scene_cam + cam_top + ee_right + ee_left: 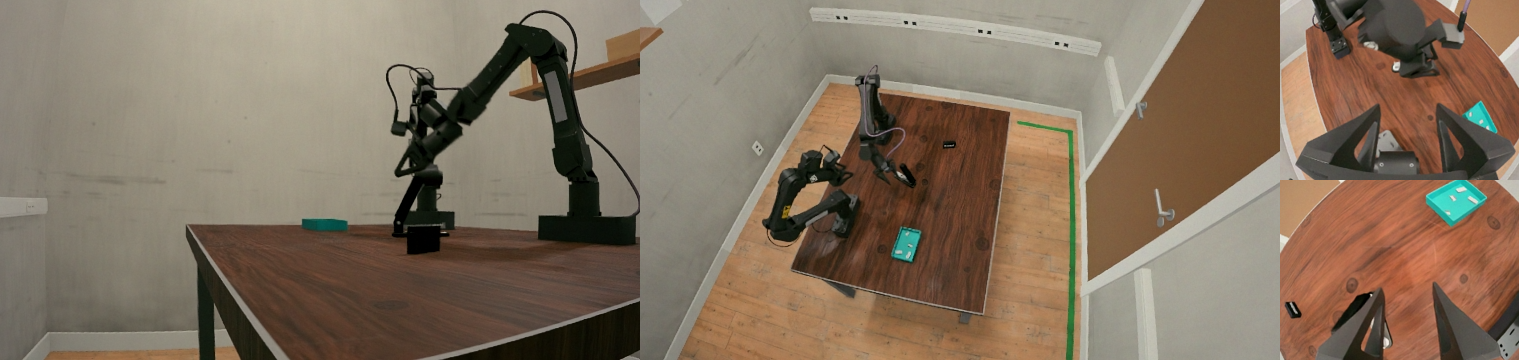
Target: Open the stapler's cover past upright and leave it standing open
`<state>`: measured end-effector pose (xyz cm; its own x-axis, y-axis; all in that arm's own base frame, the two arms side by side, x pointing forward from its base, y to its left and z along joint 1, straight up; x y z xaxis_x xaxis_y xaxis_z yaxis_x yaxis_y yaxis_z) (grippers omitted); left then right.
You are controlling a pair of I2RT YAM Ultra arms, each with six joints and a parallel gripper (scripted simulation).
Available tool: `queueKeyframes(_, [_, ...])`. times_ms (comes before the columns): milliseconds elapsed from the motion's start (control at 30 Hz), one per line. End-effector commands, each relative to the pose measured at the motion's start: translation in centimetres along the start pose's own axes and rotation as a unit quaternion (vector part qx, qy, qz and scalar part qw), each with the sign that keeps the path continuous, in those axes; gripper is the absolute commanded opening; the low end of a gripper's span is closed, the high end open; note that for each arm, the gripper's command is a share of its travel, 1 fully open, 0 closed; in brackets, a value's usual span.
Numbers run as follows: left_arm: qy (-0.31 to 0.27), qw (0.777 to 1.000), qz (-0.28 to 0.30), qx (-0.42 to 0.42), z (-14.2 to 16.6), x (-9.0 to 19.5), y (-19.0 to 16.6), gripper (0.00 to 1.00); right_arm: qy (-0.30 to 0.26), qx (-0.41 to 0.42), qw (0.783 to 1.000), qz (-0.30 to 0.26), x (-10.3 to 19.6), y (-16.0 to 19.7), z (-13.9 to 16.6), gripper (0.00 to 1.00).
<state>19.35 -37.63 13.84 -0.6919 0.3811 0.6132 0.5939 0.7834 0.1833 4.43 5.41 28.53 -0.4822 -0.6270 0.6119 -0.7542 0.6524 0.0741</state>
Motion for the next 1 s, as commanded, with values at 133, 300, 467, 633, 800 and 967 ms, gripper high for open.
queueKeyframes(133, [-0.154, 0.987, -0.029, 0.025, -0.3, 1.4, -0.7, 0.5, -0.023, -0.005, 1.0, -0.004, 1.0, 0.0, -0.8, 0.57])
queueKeyframes(300, [-0.207, 0.976, -0.044, 0.046, 1.1, 3.0, -0.6, 0.5, -0.023, -0.005, 1.0, -0.004, 1.0, 0.0, -0.8, 0.57])
queueKeyframes(467, [-0.257, 0.961, -0.062, 0.076, 3.6, 5.3, 0.4, 0.5, -0.023, -0.005, 1.0, -0.004, 1.0, 0.0, -0.8, 0.57])
queueKeyframes(633, [-0.265, 0.955, -0.088, 0.097, 7.4, 6.4, 2.2, 0.5, -0.023, -0.005, 1.0, -0.004, 1.0, 0.0, -0.8, 0.57])
queueKeyframes(800, [-0.251, 0.956, -0.127, 0.08, 9.0, 5.6, 4.1, 0.5, -0.023, -0.005, 1.0, -0.004, 1.0, 0.0, -0.8, 0.57])
queueKeyframes(967, [-0.244, 0.957, -0.145, 0.062, 11.1, 5.6, 5.4, 0.5, -0.023, -0.005, 1.0, -0.004, 1.0, 0.0, -0.8, 0.57])
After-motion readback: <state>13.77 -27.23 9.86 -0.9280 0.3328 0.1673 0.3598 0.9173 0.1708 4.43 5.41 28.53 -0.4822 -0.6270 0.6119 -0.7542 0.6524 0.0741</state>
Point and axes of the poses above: on each arm, the point where the finger pads meet when closed, its own x axis back along the fingers, its own y axis across the jaws, z = x × y, the point moved 4 cm from there along x, back along the fingers, and after that the axes turned 11 degrees about -x, right-handed, at the moved point
